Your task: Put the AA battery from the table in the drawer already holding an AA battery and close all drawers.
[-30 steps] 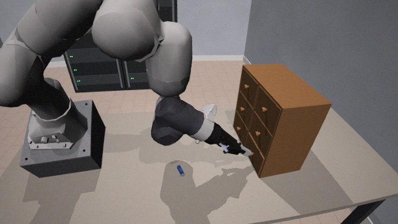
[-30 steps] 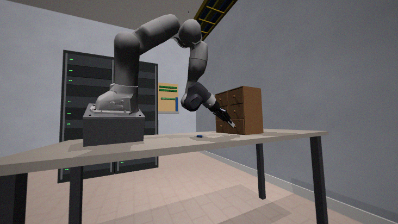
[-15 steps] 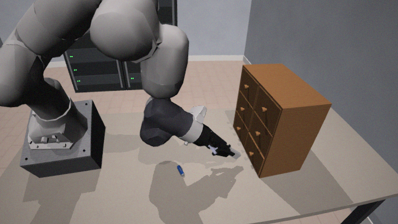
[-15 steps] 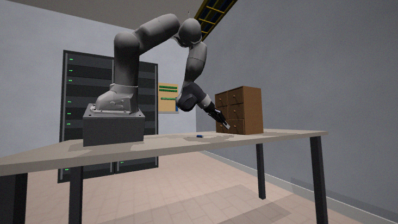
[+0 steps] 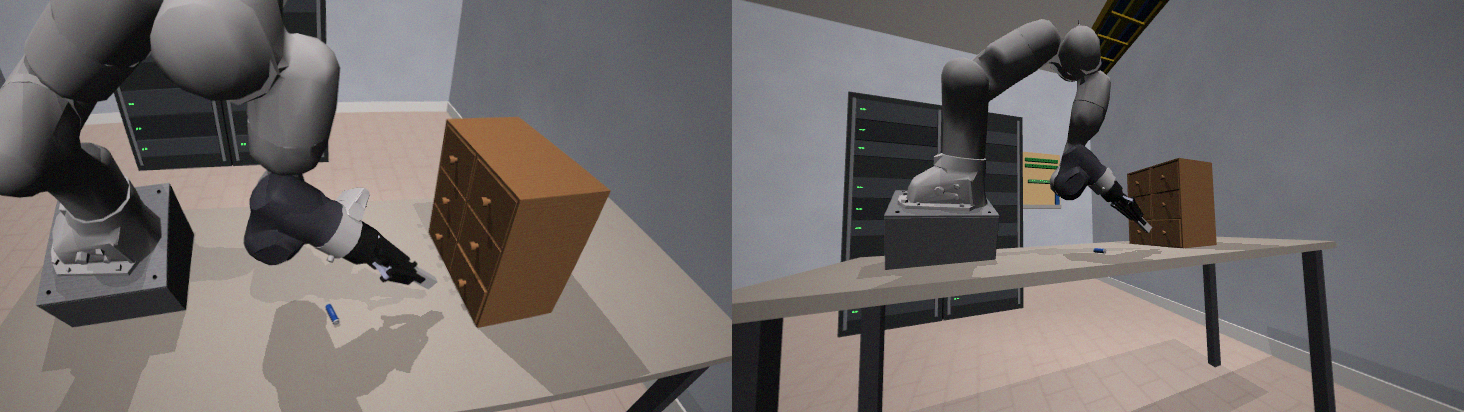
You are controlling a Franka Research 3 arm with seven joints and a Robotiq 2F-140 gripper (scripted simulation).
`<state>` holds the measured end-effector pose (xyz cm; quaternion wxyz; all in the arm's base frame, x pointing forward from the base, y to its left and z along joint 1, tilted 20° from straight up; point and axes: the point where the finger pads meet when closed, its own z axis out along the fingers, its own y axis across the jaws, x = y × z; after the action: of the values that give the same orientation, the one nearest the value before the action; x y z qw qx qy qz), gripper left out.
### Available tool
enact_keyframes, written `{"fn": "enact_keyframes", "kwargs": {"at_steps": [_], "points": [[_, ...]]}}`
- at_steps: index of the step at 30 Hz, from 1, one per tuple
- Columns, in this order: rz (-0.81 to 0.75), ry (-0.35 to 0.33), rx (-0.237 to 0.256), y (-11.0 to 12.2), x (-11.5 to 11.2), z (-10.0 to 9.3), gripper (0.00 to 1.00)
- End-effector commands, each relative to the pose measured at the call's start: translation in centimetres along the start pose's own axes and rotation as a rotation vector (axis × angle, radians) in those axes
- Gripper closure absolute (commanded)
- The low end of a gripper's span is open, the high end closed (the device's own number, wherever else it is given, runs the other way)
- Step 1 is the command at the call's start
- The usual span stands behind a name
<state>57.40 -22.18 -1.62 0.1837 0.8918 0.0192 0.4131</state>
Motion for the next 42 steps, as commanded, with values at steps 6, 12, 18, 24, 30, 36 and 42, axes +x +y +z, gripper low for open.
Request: {"fn": "enact_keyframes", "kwargs": {"at_steps": [6, 12, 18, 24, 30, 36, 42], "points": [[-0.002, 0.011, -0.003, 0.0, 4.3, -6.5, 1.0], [-0.002, 0.011, -0.003, 0.0, 6.0, -9.5, 1.0], [-0.002, 0.011, -0.003, 0.0, 7.3, -11.6, 1.0], [-0.002, 0.01, -0.001, 0.0, 7.3, -11.7, 1.0], [0.018, -0.02, 0.044, -1.4, 7.7, -11.2, 1.0], [0.052, -0.099, 0.139, -4.3, 8.4, -10.6, 1.0], [0.065, -0.161, 0.197, -6.2, 8.8, -10.6, 1.0]]}}
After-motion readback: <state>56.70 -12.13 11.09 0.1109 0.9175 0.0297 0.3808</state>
